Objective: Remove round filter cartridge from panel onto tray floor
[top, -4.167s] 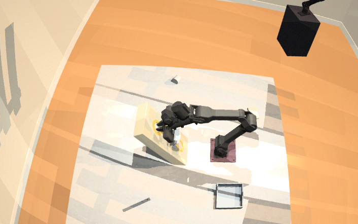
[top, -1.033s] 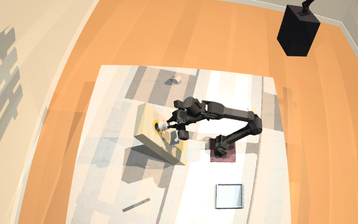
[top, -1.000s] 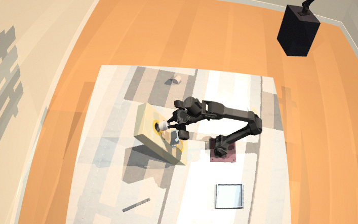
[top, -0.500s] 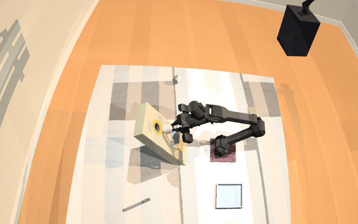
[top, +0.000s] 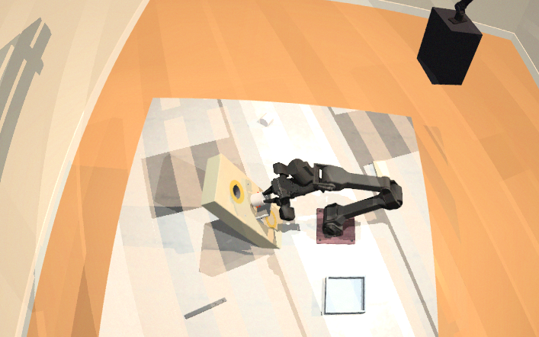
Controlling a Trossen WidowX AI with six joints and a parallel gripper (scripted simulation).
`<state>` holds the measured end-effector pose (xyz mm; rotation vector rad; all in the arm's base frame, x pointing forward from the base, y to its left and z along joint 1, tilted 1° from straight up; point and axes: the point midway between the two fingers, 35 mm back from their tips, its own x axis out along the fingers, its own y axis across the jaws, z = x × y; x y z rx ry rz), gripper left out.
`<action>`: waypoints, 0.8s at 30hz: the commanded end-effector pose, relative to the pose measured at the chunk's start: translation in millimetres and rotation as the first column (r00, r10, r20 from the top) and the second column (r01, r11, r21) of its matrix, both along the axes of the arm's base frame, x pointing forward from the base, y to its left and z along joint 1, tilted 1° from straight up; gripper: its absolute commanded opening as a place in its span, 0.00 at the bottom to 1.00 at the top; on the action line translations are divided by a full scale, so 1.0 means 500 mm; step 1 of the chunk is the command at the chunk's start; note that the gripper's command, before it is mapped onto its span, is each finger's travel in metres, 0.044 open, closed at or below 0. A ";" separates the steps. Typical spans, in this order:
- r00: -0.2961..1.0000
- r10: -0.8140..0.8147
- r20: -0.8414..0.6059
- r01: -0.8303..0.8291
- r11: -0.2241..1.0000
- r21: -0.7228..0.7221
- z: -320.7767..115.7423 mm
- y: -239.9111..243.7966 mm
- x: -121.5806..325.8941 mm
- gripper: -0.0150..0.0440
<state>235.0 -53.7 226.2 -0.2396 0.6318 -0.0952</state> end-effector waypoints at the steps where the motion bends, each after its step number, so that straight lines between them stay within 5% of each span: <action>1: 1.000 0.000 0.003 0.000 1.000 -0.001 0.003 0.000 0.002 0.44; 13: 1.000 0.006 0.014 -0.006 1.000 -0.006 -0.004 0.002 -0.004 0.44; 24: 1.000 0.007 0.019 -0.007 1.000 -0.008 0.130 -0.014 0.064 0.44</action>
